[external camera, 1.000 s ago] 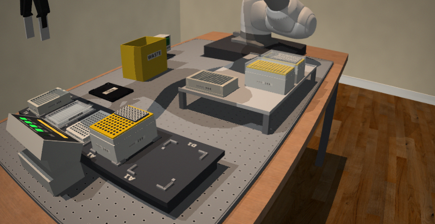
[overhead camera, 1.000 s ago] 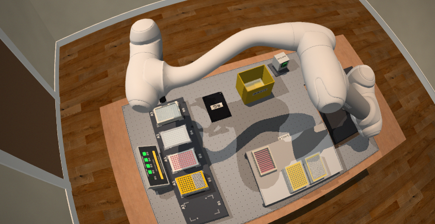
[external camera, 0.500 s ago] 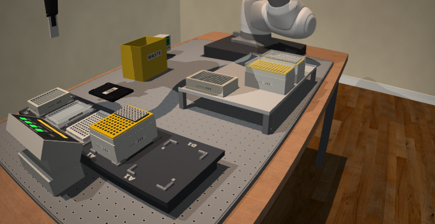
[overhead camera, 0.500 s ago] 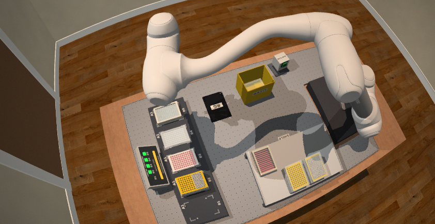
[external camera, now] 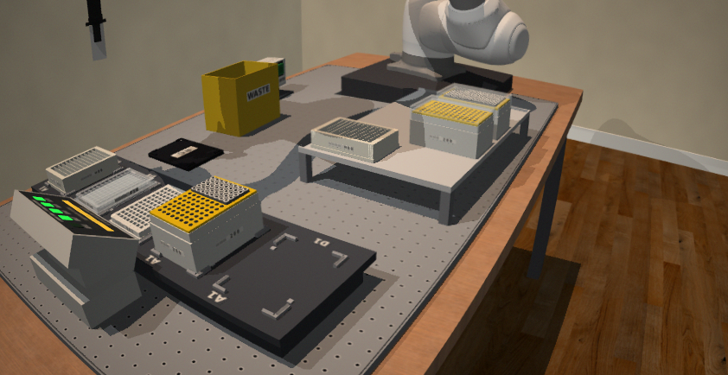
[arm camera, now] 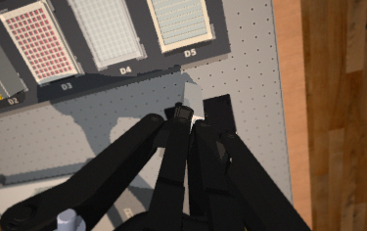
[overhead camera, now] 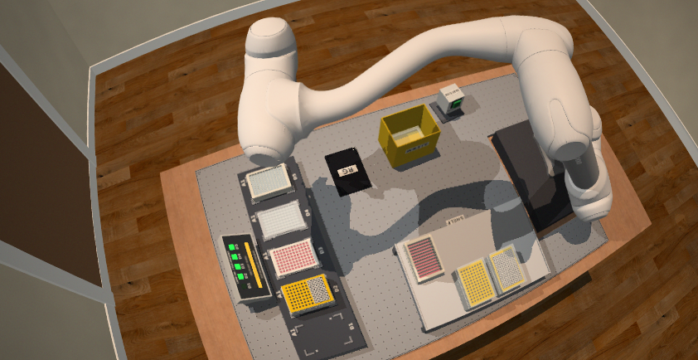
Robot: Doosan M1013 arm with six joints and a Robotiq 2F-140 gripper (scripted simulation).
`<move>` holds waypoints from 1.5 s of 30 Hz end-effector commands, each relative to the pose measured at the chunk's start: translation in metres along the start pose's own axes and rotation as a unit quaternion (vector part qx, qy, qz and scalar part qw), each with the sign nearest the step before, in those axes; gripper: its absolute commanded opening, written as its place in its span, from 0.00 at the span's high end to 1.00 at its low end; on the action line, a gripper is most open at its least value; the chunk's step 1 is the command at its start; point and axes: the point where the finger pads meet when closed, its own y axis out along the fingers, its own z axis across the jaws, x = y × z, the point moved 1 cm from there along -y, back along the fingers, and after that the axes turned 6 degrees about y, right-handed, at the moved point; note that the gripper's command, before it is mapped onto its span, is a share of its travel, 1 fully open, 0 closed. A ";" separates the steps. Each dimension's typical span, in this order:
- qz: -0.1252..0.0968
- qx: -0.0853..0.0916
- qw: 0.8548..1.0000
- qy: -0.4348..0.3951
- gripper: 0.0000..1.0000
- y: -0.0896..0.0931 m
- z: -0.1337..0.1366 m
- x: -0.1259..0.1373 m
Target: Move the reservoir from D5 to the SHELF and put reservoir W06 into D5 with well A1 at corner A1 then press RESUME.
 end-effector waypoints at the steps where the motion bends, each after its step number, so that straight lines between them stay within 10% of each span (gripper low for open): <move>1: 0.000 0.000 1.000 0.026 1.00 0.000 0.000 0.000; 31: 0.000 0.000 0.960 0.282 1.00 -0.002 0.047 0.065; 45: 0.000 0.000 0.911 0.413 1.00 -0.002 0.047 0.065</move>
